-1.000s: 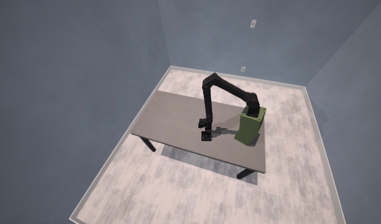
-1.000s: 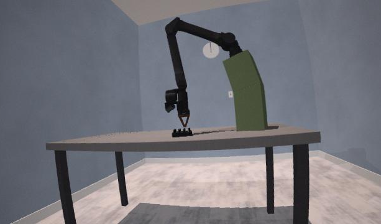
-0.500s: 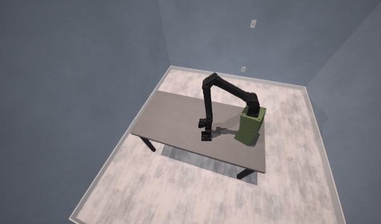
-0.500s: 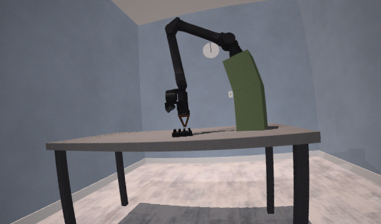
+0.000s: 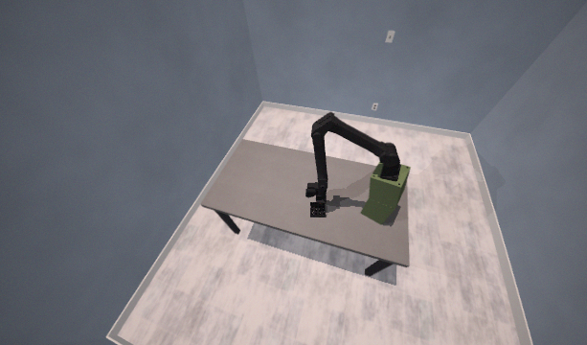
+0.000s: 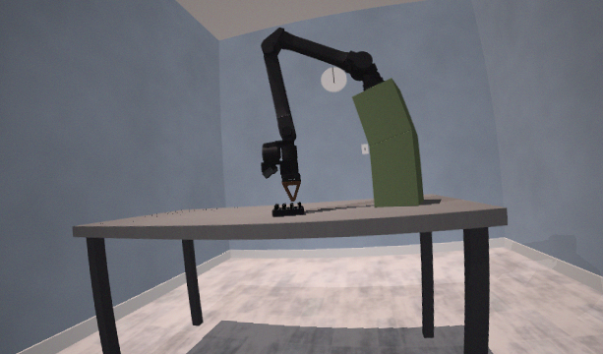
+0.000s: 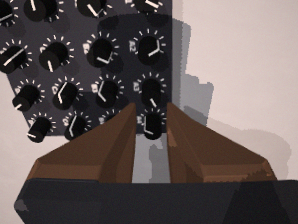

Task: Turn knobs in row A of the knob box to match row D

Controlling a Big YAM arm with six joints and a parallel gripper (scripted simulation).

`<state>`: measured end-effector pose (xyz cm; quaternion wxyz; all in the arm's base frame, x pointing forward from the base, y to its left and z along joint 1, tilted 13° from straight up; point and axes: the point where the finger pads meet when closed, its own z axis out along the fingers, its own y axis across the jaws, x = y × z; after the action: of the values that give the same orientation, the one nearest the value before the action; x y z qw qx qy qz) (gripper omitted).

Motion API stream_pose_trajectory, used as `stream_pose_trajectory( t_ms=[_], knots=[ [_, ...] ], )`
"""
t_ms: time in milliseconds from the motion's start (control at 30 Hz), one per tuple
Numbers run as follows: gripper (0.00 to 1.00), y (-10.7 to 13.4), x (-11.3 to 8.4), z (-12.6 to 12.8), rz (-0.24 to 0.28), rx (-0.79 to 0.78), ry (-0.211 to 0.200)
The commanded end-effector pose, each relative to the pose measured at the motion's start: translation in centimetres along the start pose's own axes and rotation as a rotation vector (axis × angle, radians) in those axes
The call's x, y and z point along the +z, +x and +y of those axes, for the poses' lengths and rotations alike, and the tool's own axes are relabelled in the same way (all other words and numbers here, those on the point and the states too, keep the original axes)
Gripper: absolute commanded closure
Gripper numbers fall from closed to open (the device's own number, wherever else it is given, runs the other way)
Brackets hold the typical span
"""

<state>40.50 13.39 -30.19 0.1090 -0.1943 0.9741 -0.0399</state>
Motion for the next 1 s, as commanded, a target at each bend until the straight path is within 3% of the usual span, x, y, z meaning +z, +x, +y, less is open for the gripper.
stream_pose_trajectory(
  t_ms=[0, 967],
  knots=[
    [0.81, -0.13, 0.61, -0.27, -0.007, -0.006, -0.001],
    [0.81, -0.16, 1.45, -0.25, -0.007, -0.007, -0.001]
  ],
)
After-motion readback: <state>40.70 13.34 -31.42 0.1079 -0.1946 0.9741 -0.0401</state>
